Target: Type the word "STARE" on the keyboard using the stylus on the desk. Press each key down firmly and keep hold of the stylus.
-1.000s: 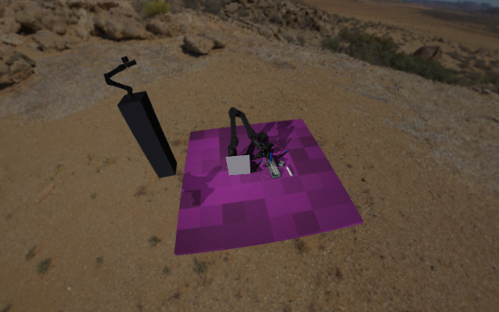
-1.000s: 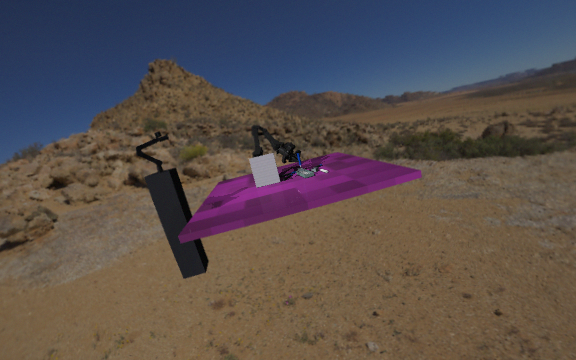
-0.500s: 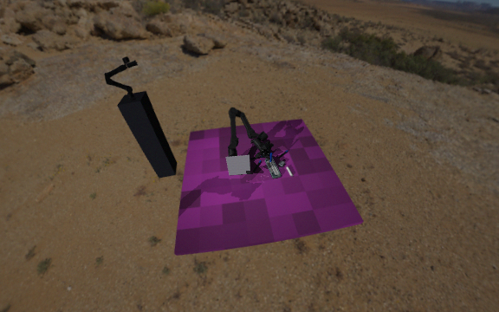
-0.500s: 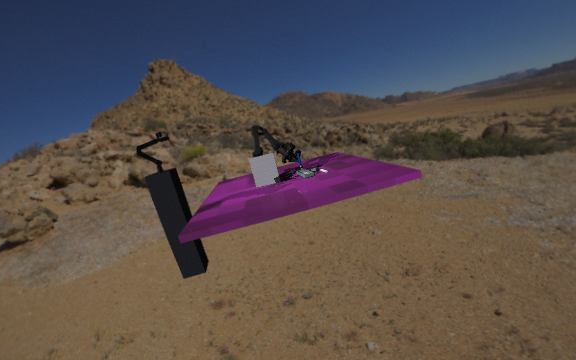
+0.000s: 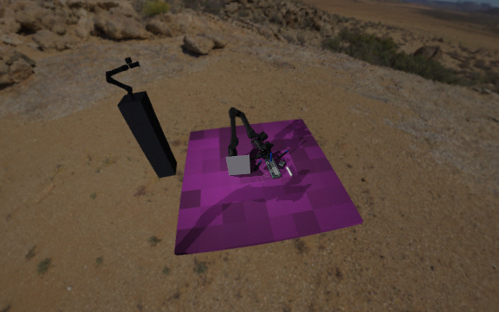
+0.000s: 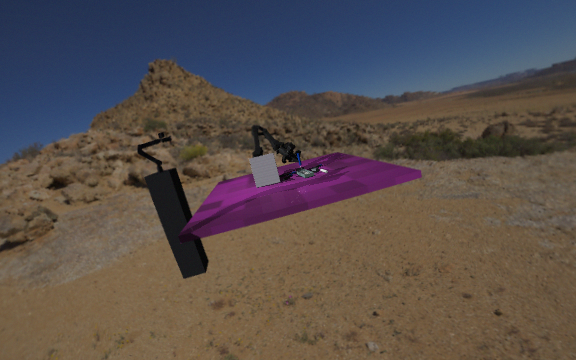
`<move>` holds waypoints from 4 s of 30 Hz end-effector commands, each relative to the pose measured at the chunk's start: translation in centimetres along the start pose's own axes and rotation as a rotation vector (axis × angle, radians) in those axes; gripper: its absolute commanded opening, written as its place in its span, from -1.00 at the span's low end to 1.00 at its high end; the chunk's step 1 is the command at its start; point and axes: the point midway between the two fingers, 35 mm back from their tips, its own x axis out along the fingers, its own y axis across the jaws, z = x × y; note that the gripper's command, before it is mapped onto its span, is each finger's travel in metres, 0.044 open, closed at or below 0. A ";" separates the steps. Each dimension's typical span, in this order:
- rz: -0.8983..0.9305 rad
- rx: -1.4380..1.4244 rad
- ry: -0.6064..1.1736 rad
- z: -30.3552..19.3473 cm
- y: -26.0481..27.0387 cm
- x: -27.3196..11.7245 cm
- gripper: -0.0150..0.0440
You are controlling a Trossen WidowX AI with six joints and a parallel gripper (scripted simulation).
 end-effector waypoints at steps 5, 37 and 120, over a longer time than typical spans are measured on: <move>-0.005 -0.001 -0.002 -0.3 -0.2 0.2 -0.49; -0.005 -0.001 -0.002 -1.8 -0.3 0.9 -0.49; -0.006 0.000 -0.001 -1.8 -0.7 0.9 -0.22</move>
